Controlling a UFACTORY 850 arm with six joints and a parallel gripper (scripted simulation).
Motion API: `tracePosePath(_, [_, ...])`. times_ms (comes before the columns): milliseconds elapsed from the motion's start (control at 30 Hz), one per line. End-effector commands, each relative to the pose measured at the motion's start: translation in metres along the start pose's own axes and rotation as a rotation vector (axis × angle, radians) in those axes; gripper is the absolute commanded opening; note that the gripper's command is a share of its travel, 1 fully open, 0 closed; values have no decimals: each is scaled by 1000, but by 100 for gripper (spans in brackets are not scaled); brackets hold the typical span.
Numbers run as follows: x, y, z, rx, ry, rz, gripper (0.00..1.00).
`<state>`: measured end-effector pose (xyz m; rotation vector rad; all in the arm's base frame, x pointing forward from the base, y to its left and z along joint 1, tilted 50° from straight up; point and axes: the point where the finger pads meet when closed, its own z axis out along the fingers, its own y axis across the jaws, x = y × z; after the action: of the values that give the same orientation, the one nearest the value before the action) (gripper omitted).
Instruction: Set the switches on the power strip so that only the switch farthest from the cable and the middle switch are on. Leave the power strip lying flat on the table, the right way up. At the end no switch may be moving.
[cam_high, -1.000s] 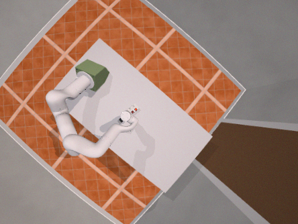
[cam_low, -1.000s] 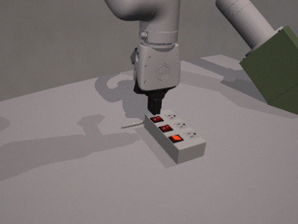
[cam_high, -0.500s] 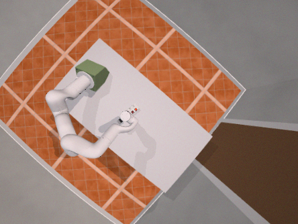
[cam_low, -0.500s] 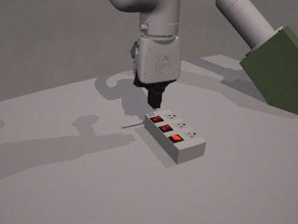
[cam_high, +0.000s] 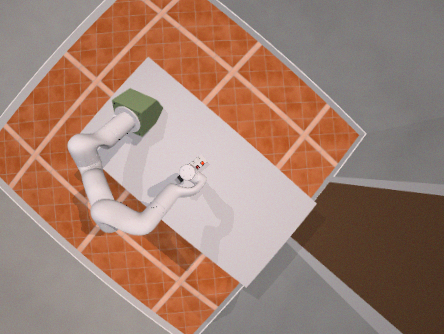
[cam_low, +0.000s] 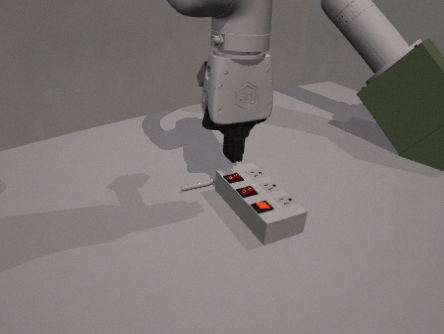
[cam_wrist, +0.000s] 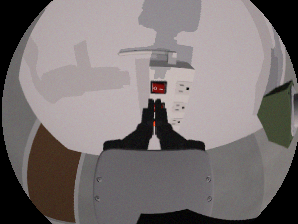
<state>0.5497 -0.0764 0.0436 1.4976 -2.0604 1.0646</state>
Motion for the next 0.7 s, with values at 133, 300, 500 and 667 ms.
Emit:
tracePosePath(133, [-39,16,-13,1,-1,4,0])
tracePosePath(300, [-39,16,-13,1,-1,4,0])
tracePosePath(500, [-39,16,-13,1,-1,4,0])
tracePosePath(667, [-39,16,-13,1,-1,4,0])
